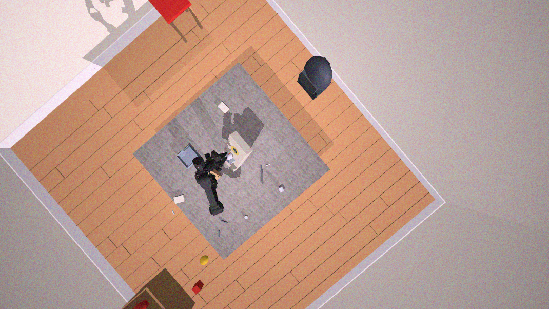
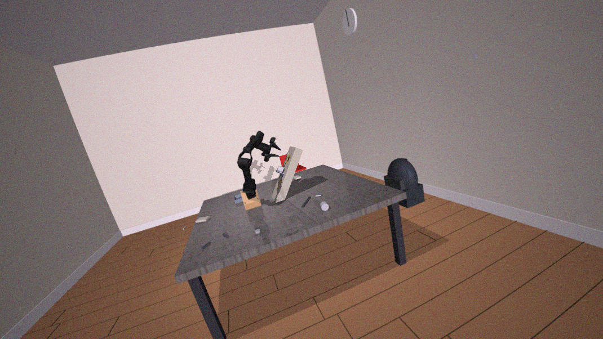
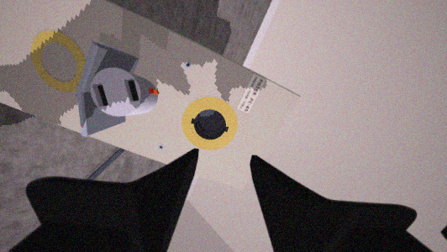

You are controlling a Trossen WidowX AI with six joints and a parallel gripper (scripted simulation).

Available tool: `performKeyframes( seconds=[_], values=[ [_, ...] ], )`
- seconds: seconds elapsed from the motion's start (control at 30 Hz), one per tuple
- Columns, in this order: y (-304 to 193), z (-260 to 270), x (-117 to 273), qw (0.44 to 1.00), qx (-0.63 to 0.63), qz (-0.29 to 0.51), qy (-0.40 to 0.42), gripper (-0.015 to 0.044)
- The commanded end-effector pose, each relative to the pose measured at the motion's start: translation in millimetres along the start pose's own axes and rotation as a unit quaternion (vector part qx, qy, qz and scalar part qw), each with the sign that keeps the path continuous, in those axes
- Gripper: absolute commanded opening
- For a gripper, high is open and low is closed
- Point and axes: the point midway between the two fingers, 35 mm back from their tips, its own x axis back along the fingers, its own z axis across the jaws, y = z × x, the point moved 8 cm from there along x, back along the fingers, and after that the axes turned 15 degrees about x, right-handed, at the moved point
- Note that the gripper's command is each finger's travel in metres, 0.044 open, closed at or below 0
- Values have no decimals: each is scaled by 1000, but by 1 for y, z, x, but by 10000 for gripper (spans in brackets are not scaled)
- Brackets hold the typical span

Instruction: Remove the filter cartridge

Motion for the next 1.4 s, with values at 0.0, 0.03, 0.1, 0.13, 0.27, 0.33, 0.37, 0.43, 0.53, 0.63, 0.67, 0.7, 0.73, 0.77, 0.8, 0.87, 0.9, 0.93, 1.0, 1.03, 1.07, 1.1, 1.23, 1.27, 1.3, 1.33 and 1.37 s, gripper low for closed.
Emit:
performKeyframes(
  seconds=[0.0,0.03,0.1,0.13,0.27,0.33,0.37,0.43,0.53,0.63,0.67,0.7,0.73,0.77,0.8,0.87,0.9,0.93,1.0,1.03,1.07,1.1,1.23,1.27,1.3,1.33,1.37],
  values=[
    [-13,-21,19,1000,-7,2,-5,322],
    [-16,-26,25,1000,-8,2,-6,349],
    [-20,-32,32,1000,-9,2,-7,401],
    [-21,-33,33,1000,-10,2,-7,427],
    [-14,-26,27,994,-110,-11,12,322],
    [-8,-21,23,981,-191,-19,29,305],
    [-6,-18,20,972,-231,-22,39,305],
    [0,-12,16,949,-310,-24,59,305],
    [7,-2,10,901,-425,-20,91,305],
    [14,8,5,838,-532,-7,124,305],
    [17,12,3,814,-566,0,134,305],
    [19,15,1,788,-598,8,145,305],
    [21,19,0,761,-630,17,154,305],
    [23,22,-2,733,-660,26,164,305],
    [25,26,-3,703,-689,37,172,305],
    [28,32,-6,665,-722,54,186,305],
    [30,34,-6,645,-738,62,190,305],
    [31,36,-7,625,-753,70,193,305],
    [32,38,-8,594,-776,81,196,305],
    [32,39,-8,591,-778,82,197,305],
    [32,39,-8,591,-778,82,197,305],
    [32,39,-8,591,-778,82,197,305],
    [32,39,-8,591,-778,82,197,305],
    [32,39,-8,591,-778,82,197,305],
    [32,39,-8,591,-778,82,197,305],
    [32,39,-8,591,-778,82,197,305],
    [32,39,-8,591,-778,82,197,305]
  ],
)
